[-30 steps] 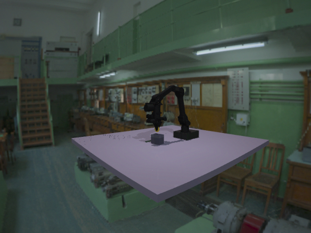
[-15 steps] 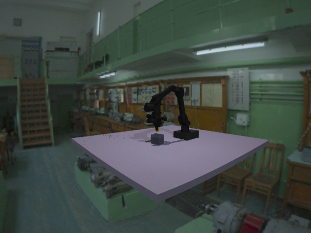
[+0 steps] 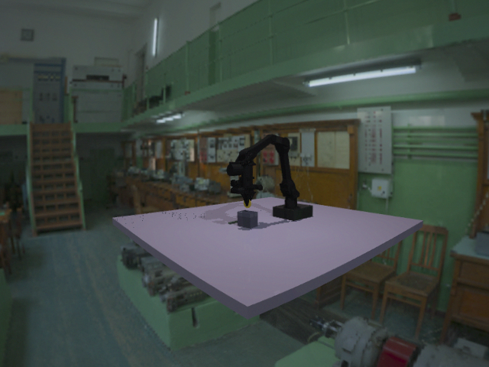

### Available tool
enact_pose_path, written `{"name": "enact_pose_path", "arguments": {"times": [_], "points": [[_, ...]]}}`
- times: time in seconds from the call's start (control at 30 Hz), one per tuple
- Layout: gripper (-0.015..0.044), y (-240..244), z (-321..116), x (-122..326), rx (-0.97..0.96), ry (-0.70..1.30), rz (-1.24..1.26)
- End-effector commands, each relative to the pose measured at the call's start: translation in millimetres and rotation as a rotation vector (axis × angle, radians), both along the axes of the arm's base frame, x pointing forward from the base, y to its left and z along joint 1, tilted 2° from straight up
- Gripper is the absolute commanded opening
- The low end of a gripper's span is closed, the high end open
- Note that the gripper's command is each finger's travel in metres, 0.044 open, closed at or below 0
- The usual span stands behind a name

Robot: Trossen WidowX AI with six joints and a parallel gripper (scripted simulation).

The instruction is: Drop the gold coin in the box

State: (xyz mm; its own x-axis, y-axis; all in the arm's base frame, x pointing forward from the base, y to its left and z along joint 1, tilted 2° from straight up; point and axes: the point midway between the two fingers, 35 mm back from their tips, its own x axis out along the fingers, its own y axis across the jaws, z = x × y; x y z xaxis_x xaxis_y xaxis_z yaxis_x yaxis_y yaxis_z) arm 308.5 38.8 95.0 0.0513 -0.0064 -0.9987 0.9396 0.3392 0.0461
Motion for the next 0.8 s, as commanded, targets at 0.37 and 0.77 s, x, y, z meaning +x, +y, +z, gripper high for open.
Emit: {"name": "enact_pose_path", "arguments": {"times": [0.37, 0.77], "points": [[0.0000, 0.9, -7.8, -0.5, 0.000, 0.000, 0.000], [0.0000, 0.4, -13.5, 0.4, 0.000, 0.000, -0.004]]}}
